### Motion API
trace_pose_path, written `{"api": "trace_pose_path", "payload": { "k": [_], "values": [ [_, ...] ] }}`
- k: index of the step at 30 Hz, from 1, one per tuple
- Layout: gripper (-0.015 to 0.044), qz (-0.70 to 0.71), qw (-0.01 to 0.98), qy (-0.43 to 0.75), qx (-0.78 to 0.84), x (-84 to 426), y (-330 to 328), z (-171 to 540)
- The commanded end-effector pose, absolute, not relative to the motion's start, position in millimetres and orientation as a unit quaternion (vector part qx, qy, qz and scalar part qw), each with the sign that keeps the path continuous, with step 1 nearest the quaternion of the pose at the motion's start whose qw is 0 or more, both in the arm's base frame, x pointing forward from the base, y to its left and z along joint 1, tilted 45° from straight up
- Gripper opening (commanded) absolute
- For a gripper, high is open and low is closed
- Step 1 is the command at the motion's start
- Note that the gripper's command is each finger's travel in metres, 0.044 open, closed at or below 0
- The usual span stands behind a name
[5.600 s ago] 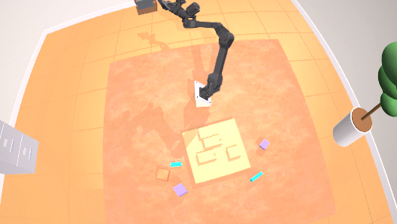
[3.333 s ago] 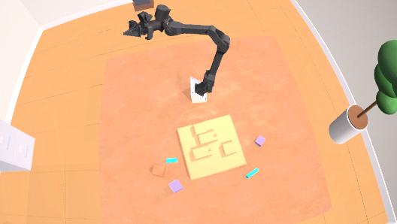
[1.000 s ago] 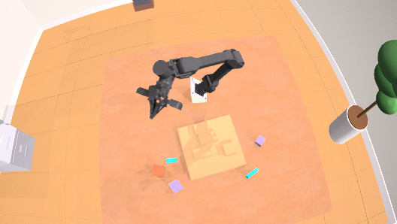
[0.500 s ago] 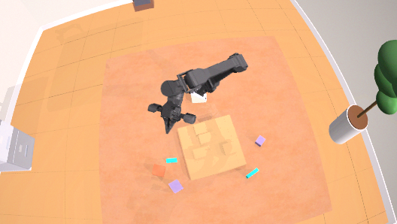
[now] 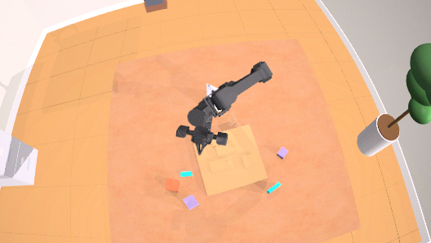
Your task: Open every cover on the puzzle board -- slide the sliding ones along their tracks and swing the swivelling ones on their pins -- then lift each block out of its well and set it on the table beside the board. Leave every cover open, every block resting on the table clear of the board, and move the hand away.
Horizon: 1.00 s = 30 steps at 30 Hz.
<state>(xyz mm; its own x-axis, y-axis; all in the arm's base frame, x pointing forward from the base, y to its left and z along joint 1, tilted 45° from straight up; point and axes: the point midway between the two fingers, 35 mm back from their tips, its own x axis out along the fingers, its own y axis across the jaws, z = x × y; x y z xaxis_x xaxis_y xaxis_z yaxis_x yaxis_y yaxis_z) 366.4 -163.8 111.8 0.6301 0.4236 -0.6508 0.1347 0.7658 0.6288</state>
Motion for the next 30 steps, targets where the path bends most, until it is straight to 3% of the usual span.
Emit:
{"api": "trace_pose_path", "payload": {
  "k": [1, 30],
  "values": [
    [0.0, 0.107, 0.833, 0.439, 0.319, 366, -144, 113],
    [0.0, 0.289, 0.746, 0.56, 0.218, 334, 9, 124]
  ]
}}
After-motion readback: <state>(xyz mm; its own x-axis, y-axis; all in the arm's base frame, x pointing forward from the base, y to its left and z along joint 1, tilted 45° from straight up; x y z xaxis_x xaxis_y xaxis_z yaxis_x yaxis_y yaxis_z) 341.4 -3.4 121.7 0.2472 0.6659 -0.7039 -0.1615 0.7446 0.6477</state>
